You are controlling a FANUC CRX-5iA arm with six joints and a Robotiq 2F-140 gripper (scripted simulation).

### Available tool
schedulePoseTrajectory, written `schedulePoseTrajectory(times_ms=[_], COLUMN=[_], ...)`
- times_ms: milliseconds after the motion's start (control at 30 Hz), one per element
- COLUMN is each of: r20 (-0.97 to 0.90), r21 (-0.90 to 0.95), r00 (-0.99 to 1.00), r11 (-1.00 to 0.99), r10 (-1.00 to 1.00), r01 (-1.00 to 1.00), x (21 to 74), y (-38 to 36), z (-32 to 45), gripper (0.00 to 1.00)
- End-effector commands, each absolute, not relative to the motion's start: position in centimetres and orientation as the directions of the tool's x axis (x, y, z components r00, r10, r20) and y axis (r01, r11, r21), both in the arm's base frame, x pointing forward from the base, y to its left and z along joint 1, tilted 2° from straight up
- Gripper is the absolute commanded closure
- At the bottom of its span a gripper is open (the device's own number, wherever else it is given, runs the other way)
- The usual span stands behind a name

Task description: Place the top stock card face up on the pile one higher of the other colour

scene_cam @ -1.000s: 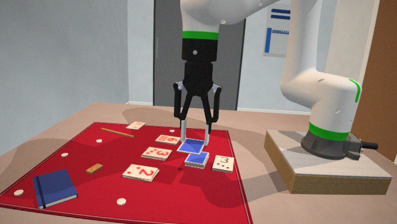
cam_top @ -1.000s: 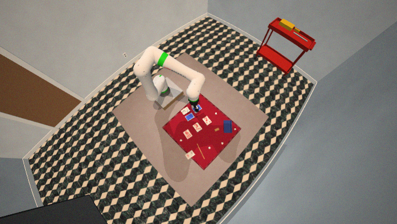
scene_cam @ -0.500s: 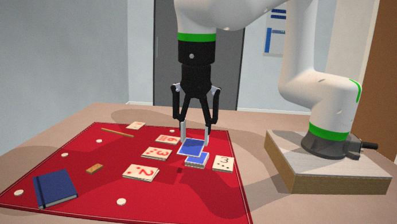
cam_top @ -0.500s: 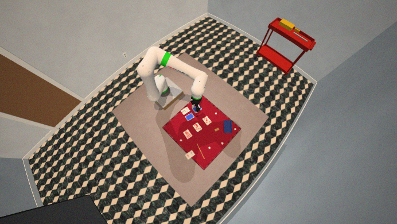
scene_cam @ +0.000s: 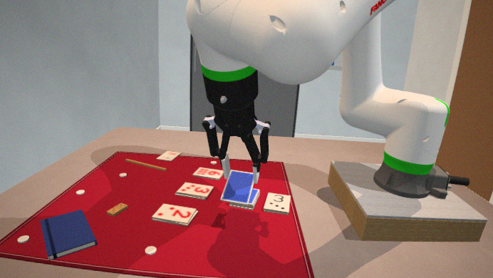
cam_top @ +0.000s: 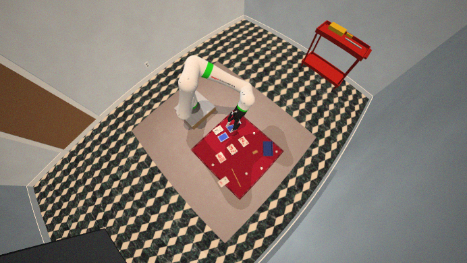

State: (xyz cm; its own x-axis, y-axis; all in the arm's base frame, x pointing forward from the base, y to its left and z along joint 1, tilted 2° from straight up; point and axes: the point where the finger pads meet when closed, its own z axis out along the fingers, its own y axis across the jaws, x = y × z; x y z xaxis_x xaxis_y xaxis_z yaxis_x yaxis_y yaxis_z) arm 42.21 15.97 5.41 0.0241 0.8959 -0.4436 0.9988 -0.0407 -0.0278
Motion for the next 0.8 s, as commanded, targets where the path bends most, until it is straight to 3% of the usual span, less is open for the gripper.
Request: schedulePoseTrajectory(times_ms=[0, 433, 767], r20=[-0.502, -0.790, -0.903], r21=[-0.025, -0.025, -0.025], r00=[0.022, 0.005, -0.005], r11=[-0.040, -0.040, -0.040], r10=[0.865, 0.613, 0.429], r01=[0.999, 0.999, 0.999], x=[42.3, 42.3, 42.3], y=[16.2, 17.1, 17.5], z=[5.4, 4.6, 4.0], gripper=[0.59, 0.59, 0.59])
